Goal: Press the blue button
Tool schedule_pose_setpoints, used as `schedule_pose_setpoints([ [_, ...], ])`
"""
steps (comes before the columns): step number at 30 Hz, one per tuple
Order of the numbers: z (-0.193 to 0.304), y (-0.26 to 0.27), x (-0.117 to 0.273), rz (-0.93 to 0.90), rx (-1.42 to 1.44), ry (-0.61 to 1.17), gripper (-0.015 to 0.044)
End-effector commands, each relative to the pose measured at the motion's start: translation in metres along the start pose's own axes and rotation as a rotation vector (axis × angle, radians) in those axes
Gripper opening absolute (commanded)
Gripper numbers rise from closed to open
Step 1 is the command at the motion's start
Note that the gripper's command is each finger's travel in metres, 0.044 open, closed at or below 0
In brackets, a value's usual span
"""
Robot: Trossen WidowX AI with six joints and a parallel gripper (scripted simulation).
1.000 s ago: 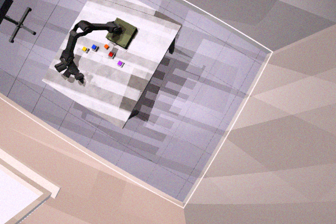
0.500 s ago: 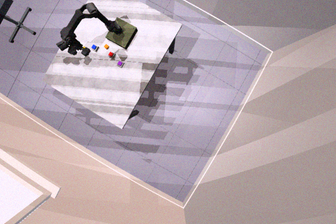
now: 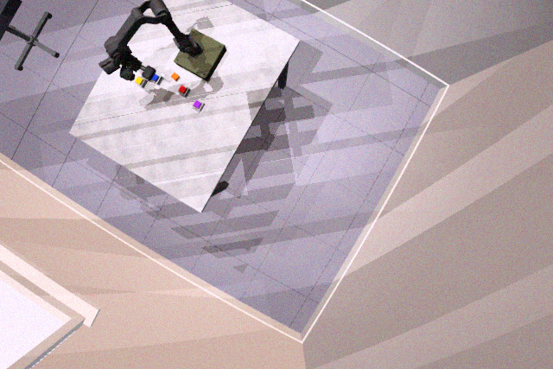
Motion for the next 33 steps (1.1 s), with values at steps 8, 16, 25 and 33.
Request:
schedule_pose_setpoints([
  [8, 0.006, 0.0, -0.055, 0.001, 0.005, 0.02, 0.0085],
  [16, 0.006, 0.0, -0.055, 0.001, 0.005, 0.02, 0.002],
  [25, 0.006, 0.0, -0.057, 0.001, 0.005, 0.02, 0.002],
  [33, 0.006, 0.0, -0.07, 0.001, 0.005, 0.02, 0.002],
])
Point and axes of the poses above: the point midway between the two fingers, 35 mm back from their tips, its own x axis back along the fingers, its own y axis across the jaws, z = x × y, the point moved 1 cm from there along x, back along the fingers, and after that the axes turned 9 degrees about -x, right-handed, at the moved point
